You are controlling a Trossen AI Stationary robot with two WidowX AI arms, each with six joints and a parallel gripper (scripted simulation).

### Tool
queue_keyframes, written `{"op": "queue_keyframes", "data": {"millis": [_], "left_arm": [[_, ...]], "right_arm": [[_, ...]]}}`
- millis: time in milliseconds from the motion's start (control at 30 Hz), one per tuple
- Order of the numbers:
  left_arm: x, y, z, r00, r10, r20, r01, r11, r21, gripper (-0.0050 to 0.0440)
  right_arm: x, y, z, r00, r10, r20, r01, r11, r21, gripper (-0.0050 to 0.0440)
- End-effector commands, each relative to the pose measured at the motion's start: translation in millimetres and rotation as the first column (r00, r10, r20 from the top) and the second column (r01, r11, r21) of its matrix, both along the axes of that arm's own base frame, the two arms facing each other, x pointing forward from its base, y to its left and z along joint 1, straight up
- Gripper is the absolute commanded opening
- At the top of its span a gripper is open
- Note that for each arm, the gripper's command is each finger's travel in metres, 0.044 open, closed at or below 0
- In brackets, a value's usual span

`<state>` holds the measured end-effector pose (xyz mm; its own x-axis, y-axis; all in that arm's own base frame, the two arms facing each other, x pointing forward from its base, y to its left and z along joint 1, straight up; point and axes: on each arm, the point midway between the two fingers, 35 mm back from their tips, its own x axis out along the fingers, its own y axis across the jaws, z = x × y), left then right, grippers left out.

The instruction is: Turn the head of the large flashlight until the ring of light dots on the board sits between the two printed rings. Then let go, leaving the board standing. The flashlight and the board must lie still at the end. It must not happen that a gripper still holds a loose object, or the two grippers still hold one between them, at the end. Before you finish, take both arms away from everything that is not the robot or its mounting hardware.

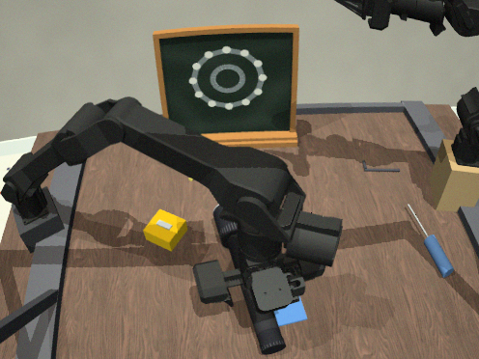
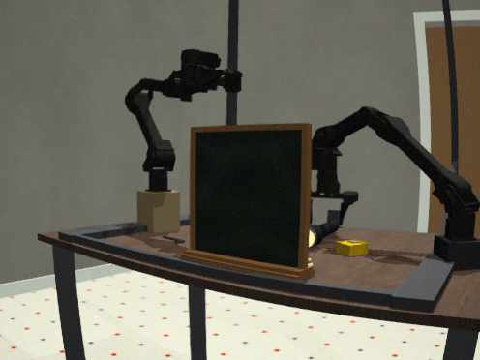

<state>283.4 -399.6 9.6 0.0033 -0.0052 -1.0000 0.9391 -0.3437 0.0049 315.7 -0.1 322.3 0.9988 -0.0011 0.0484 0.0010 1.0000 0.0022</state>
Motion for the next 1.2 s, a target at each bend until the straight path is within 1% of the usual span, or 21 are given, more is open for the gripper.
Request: {"op": "queue_keyframes", "data": {"millis": [0,267,433,467,1167], "left_arm": [[2,-3,5,1.000,0.001,0.014,0.000,1.000,-0.023,0.0440],[2,-3,-8,1.000,0.001,0.014,-0.001,1.000,-0.023,0.0440],[2,-3,-8,1.000,0.001,0.014,-0.001,1.000,-0.023,0.0440],[2,-3,-8,1.000,0.001,0.014,-0.001,1.000,-0.023,0.0131],[2,-3,-9,1.000,0.003,0.015,-0.003,1.000,-0.023,0.0131]], "right_arm": [[-1,0,7,1.000,0.001,0.015,-0.001,1.000,-0.003,0.0276],[-1,0,7,1.000,0.001,0.015,-0.001,1.000,-0.003,0.0276],[-1,0,7,1.000,0.001,0.015,-0.001,1.000,-0.003,0.0276],[-1,0,7,1.000,0.001,0.015,-0.001,1.000,-0.003,0.0276],[-1,0,7,1.000,0.001,0.015,-0.001,1.000,-0.003,0.0276]]}}
